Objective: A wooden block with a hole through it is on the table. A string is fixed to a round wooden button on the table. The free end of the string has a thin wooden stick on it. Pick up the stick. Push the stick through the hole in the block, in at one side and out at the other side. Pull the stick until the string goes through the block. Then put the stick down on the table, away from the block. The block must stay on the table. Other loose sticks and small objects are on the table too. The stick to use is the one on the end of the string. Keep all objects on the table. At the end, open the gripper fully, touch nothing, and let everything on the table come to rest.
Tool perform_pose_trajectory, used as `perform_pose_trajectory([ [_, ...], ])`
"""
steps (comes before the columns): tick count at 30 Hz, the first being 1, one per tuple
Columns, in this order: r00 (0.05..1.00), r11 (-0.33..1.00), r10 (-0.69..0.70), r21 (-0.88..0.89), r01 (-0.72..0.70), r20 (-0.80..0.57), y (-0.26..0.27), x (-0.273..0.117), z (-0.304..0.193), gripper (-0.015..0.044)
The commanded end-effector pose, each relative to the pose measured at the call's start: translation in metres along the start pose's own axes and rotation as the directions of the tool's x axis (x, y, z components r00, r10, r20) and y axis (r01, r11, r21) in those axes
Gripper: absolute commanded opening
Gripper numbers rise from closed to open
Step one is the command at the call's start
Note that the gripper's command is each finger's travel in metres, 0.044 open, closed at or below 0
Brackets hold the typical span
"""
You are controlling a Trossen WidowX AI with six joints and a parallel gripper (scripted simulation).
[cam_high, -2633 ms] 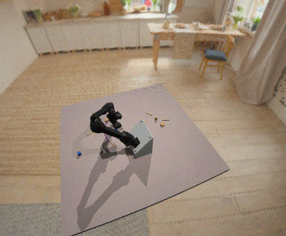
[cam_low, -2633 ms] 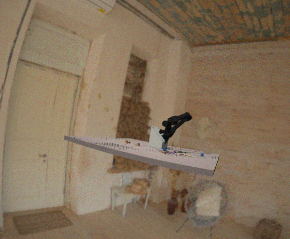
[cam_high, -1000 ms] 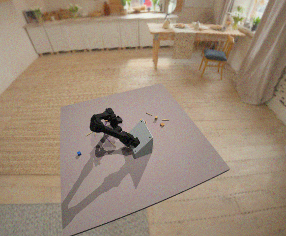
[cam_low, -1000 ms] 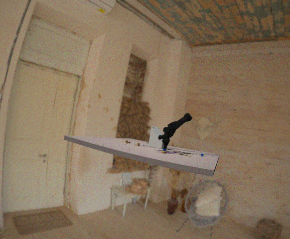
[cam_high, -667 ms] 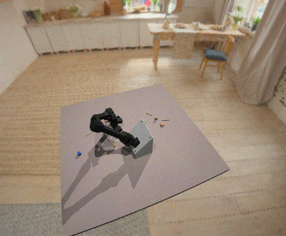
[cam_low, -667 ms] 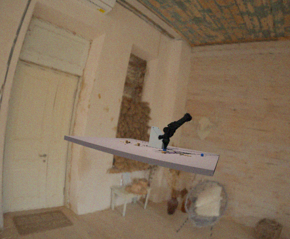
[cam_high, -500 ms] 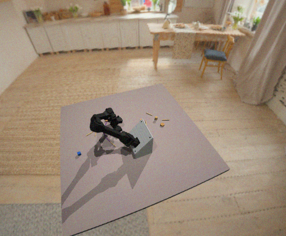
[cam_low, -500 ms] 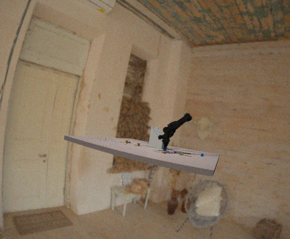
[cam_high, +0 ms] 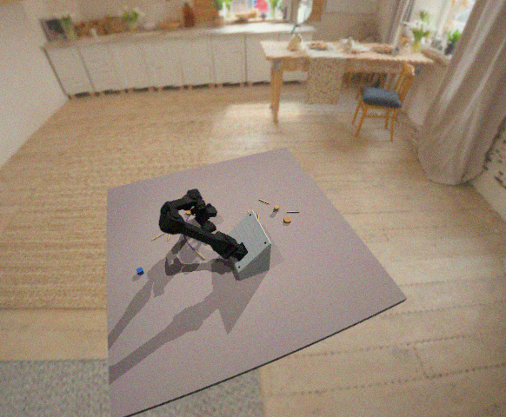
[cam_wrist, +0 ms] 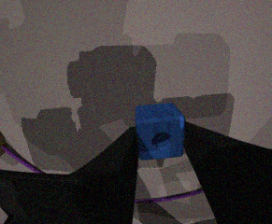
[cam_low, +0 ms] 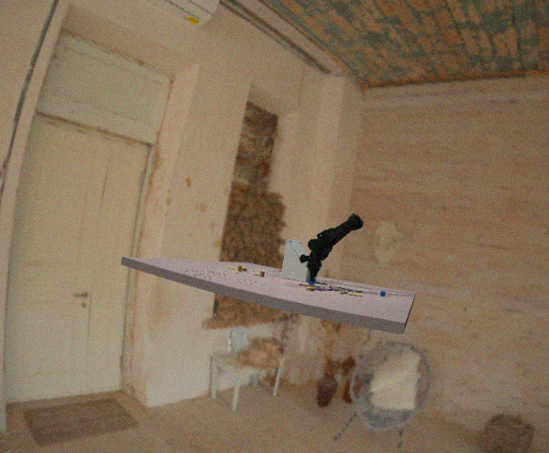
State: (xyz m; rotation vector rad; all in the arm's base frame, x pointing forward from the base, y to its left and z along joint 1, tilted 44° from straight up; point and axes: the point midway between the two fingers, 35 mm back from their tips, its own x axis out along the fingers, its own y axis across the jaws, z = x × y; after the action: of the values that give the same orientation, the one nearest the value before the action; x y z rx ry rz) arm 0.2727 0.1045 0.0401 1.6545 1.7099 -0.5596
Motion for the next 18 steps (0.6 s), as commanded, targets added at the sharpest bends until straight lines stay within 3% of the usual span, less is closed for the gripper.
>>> perform_pose_trajectory([
  [1,1.0,1.0,0.009,-0.008,-0.009,0.0,0.0017,-0.0052,-0.0015,0.0],
  [9,1.0,1.0,0.009,-0.008,-0.009,0.004,0.0016,-0.0061,-0.0017,0.0],
  [18,0.985,1.0,0.01,-0.009,-0.008,0.171,0.0017,-0.004,-0.0113,0.0],
])
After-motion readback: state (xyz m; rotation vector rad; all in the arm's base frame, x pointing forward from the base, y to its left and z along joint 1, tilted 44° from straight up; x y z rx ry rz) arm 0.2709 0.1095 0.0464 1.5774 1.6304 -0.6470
